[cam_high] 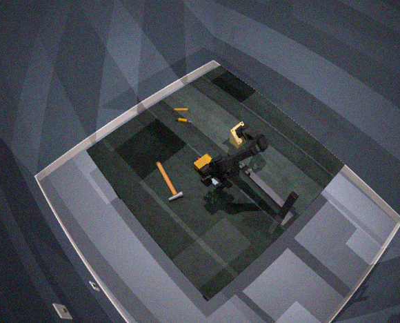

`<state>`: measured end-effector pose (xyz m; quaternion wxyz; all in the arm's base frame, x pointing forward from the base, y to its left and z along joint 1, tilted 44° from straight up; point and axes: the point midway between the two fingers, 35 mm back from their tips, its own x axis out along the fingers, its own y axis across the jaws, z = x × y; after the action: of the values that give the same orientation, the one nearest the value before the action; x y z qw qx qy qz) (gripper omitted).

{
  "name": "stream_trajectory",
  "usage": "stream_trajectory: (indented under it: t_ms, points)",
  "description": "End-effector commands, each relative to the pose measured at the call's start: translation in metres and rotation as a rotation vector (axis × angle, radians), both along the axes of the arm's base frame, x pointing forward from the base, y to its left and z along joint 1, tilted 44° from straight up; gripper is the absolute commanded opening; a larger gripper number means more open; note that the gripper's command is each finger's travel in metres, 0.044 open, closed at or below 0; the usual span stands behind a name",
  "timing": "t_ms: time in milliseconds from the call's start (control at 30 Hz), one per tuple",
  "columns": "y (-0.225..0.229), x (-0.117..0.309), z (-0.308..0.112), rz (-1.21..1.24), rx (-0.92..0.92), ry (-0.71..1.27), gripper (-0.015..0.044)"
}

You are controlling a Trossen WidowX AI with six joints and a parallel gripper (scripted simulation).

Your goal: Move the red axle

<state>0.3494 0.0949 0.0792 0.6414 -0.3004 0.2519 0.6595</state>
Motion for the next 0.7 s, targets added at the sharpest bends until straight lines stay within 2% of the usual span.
stream_trajectory:
  t_ms: [0,233,333,667]
  points:
    - [-0.006,0.002,0.008,0.001,0.0,-0.01,0.044]
    - [-0.015,0.001,0.016,0.001,0.0,-0.01,0.044]
    - [-0.027,0.002,-0.005,-0.011,-0.008,0.006,0.044]
    - [-0.138,-0.028,-0.108,-0.069,-0.017,0.058,0.044]
